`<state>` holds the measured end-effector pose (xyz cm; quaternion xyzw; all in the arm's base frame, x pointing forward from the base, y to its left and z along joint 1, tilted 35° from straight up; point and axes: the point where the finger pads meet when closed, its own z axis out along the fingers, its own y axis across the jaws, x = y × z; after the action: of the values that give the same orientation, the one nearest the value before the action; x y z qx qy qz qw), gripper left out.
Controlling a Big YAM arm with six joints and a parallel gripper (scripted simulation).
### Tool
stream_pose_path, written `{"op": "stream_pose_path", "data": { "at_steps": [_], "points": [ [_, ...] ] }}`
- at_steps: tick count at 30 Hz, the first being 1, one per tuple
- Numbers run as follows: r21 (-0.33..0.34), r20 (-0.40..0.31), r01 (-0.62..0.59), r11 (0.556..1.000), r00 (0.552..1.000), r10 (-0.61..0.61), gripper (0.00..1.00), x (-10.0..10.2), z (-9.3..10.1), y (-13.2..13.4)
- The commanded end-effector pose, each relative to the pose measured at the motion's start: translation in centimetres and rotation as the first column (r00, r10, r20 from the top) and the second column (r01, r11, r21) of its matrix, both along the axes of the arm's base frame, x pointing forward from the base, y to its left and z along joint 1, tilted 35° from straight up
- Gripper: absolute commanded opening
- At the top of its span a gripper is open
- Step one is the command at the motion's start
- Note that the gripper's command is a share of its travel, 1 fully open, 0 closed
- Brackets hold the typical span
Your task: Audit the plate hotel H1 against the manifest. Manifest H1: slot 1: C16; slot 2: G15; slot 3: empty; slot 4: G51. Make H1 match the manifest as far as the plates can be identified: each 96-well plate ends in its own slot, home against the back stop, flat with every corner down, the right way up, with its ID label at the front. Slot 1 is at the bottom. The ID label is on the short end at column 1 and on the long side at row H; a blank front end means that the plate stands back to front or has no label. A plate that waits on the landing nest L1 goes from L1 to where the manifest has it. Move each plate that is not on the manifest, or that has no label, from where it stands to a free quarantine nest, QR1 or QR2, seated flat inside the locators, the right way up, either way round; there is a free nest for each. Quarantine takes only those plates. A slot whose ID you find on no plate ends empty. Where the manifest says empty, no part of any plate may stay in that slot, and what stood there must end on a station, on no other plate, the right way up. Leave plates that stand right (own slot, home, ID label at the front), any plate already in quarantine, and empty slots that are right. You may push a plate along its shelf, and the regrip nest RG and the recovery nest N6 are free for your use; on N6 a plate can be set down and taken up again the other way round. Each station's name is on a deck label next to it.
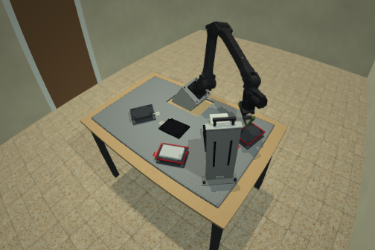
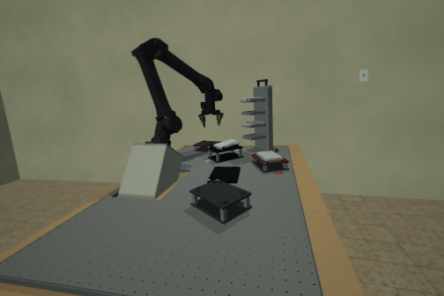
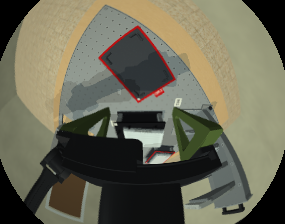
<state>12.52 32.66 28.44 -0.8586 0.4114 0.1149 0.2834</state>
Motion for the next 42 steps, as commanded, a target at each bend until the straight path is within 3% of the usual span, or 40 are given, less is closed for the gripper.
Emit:
{"op": "stream_pose_path", "data": {
  "at_steps": [1, 22, 42],
  "points": [
    [0.012, 0.003, -0.007, 1.0, 1.0, 0.007, 1.0, -0.4, 0.0, 0.3],
    [0.012, 0.003, -0.007, 1.0, 1.0, 0.007, 1.0, -0.4, 0.0, 0.3],
    [0.002, -0.004, -0.003, 1.0, 1.0, 0.003, 1.0, -0.2, -2.8, 2.2]
  ]
}}
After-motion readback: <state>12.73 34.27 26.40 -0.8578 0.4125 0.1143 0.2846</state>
